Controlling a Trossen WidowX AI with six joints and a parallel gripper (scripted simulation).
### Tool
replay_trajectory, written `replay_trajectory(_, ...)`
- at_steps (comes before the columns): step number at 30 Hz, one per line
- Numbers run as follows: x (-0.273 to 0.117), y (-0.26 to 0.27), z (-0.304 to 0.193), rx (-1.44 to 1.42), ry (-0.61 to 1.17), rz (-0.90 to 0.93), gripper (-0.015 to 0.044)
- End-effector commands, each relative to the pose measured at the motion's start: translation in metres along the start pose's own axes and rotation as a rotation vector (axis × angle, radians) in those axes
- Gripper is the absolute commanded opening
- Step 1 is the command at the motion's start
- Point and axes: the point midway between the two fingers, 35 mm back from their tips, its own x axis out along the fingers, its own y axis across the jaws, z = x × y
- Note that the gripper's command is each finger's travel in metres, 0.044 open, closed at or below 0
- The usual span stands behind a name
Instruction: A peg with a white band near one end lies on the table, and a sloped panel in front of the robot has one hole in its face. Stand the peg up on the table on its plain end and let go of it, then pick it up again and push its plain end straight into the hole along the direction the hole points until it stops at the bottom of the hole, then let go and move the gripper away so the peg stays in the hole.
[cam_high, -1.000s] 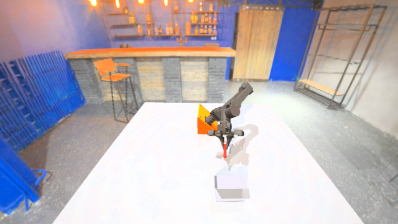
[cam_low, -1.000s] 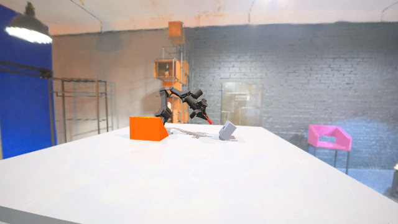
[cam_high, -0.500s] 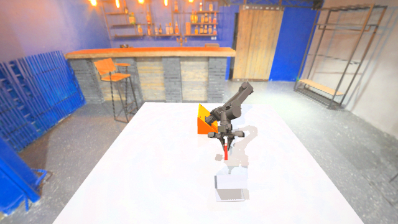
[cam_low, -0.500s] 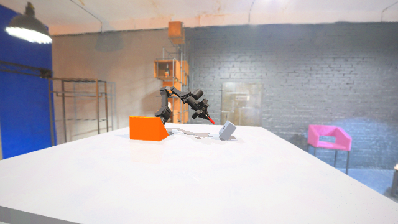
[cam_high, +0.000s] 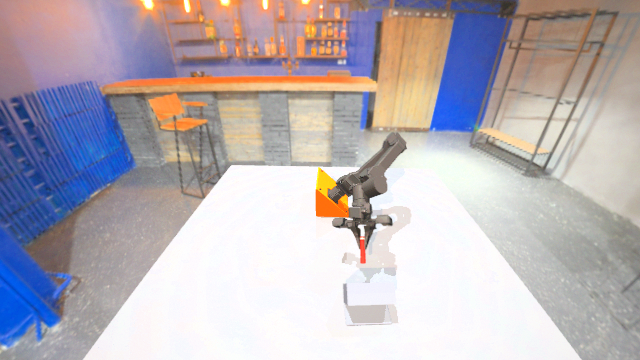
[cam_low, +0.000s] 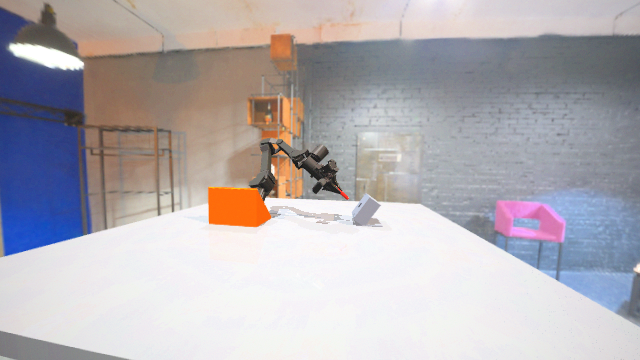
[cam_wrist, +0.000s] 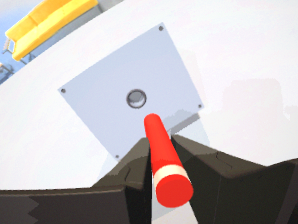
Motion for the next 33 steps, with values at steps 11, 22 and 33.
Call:
replay_trajectory(11, 0.013, 0.000, 0.002, 0.021, -0.028, 0.025, 0.0000)
replay_trajectory(22, 0.019, 0.002, 0.003, 0.025, -0.044, 0.047, 0.0000)
replay_trajectory(33, 0.026, 0.004, 0.002, 0.012, -0.061, 0.073, 0.0000)
